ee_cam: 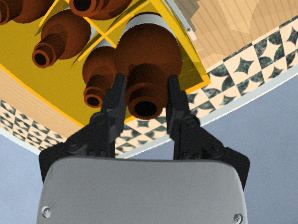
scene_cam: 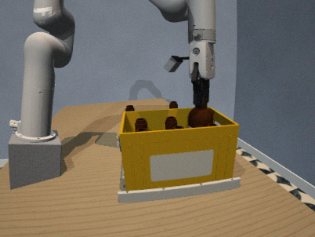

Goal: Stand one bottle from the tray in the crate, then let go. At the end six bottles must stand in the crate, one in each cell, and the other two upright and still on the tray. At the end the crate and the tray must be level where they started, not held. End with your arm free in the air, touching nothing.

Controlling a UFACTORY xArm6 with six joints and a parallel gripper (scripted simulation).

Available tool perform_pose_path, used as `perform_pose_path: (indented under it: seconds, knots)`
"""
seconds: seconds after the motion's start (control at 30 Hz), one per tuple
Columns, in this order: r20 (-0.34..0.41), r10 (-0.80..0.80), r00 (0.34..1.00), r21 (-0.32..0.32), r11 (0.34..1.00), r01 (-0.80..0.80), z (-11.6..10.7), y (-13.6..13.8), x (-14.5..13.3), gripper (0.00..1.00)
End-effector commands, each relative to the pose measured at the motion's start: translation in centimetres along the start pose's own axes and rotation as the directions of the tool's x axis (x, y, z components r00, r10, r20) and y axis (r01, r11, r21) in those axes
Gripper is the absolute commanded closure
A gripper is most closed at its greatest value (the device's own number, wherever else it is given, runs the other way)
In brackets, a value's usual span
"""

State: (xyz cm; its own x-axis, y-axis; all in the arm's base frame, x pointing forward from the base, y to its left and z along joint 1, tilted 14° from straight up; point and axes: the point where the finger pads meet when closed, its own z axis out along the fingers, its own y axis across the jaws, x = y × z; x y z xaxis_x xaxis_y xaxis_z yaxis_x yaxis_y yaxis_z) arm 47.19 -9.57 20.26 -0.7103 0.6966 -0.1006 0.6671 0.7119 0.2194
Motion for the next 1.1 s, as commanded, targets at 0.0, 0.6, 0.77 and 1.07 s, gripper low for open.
perform_pose_path:
  seconds: [0.0,0.6,0.77,1.07]
  knots:
    - [0.004,0.0,1.0,-0.002,1.0,0.0,-0.1,0.1,-0.1,1.0]
    - [0.004,0.0,1.0,-0.002,1.0,0.0,0.8,0.1,-0.1,1.0]
    - [0.004,0.0,1.0,-0.002,1.0,0.0,1.2,0.1,-0.1,1.0]
    - [0.004,0.0,1.0,-0.002,1.0,0.0,2.2,0.1,-0.1,1.0]
